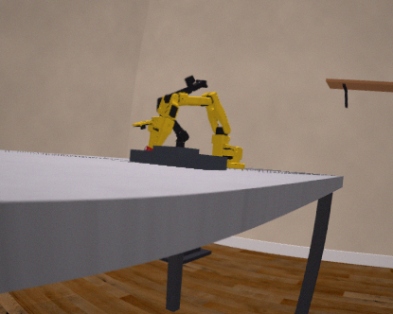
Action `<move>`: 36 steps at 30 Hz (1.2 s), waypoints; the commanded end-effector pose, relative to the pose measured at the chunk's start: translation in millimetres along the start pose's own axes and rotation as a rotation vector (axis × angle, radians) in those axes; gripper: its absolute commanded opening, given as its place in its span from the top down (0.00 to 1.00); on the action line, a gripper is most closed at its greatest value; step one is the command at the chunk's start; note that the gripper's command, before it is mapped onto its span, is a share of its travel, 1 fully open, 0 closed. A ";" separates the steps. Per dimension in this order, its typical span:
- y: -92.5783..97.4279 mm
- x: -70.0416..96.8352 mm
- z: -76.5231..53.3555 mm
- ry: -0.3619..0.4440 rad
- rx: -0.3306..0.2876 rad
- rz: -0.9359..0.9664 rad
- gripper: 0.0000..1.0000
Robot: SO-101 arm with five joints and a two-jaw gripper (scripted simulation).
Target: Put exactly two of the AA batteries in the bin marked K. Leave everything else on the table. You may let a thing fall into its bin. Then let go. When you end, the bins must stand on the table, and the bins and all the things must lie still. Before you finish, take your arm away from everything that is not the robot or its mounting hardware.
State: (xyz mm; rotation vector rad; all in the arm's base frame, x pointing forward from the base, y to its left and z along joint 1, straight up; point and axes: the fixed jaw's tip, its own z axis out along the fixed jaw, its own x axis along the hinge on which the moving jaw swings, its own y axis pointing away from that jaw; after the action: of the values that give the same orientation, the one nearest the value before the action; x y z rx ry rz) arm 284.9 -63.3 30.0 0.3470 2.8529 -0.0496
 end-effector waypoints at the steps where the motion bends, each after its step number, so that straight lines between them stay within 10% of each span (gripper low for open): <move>1: 2.1 -12.4 -15.1 -0.082 -0.003 -0.016 1.00; 36: 2.1 -11.7 -11.1 -0.082 -0.003 -0.016 0.87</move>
State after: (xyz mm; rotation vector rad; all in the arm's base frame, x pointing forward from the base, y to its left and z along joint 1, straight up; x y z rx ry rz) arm 285.8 -63.5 27.2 0.3460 2.8443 -0.0509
